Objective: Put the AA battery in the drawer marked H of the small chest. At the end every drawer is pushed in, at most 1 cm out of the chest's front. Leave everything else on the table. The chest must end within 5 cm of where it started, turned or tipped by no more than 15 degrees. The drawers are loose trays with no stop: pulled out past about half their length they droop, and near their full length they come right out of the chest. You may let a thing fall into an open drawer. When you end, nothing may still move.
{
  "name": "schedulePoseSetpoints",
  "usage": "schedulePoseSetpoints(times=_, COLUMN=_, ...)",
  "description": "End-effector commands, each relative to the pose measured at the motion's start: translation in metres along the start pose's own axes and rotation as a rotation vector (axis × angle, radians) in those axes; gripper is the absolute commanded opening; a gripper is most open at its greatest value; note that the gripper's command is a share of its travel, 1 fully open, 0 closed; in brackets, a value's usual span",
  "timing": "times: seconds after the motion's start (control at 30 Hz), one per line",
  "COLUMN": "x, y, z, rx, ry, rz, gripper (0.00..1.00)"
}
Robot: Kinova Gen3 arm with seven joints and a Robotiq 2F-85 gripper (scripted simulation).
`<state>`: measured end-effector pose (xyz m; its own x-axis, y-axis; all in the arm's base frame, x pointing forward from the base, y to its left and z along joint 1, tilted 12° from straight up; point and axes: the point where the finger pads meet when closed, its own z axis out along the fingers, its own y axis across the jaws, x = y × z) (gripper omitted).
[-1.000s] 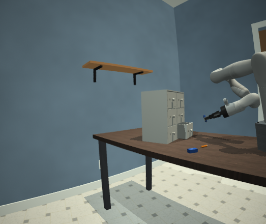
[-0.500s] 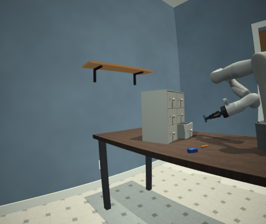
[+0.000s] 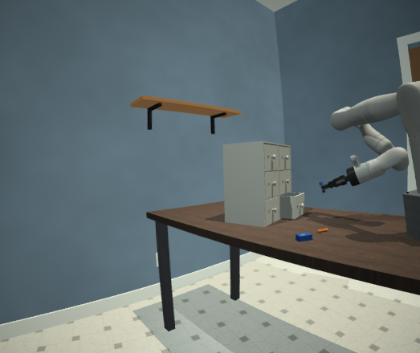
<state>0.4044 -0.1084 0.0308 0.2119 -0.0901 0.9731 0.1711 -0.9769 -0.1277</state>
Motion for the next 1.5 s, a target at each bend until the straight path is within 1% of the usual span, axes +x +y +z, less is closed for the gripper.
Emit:
schedulePoseSetpoints(times=0.0, x=0.004, y=-0.001, z=0.005, rx=0.004, ry=0.005, rz=-0.005, gripper=0.09)
schedulePoseSetpoints(times=0.33, x=0.013, y=-0.001, z=0.029, rx=0.004, ry=0.005, rz=-0.005, gripper=0.09)
schedulePoseSetpoints(times=0.4, x=0.013, y=-0.001, z=0.029, rx=0.004, ry=0.005, rz=-0.005, gripper=0.09)
schedulePoseSetpoints(times=0.9, x=0.033, y=-0.001, z=0.084, rx=0.004, ry=0.005, rz=-0.005, gripper=0.09)
schedulePoseSetpoints(times=0.97, x=0.033, y=-0.001, z=0.084, rx=0.004, ry=0.005, rz=-0.005, gripper=0.09)
schedulePoseSetpoints(times=1.23, x=0.044, y=-0.002, z=0.112, rx=0.004, ry=0.005, rz=-0.005, gripper=0.09)
schedulePoseSetpoints(times=1.47, x=0.050, y=-0.002, z=0.129, rx=0.004, ry=0.005, rz=-0.005, gripper=0.09)
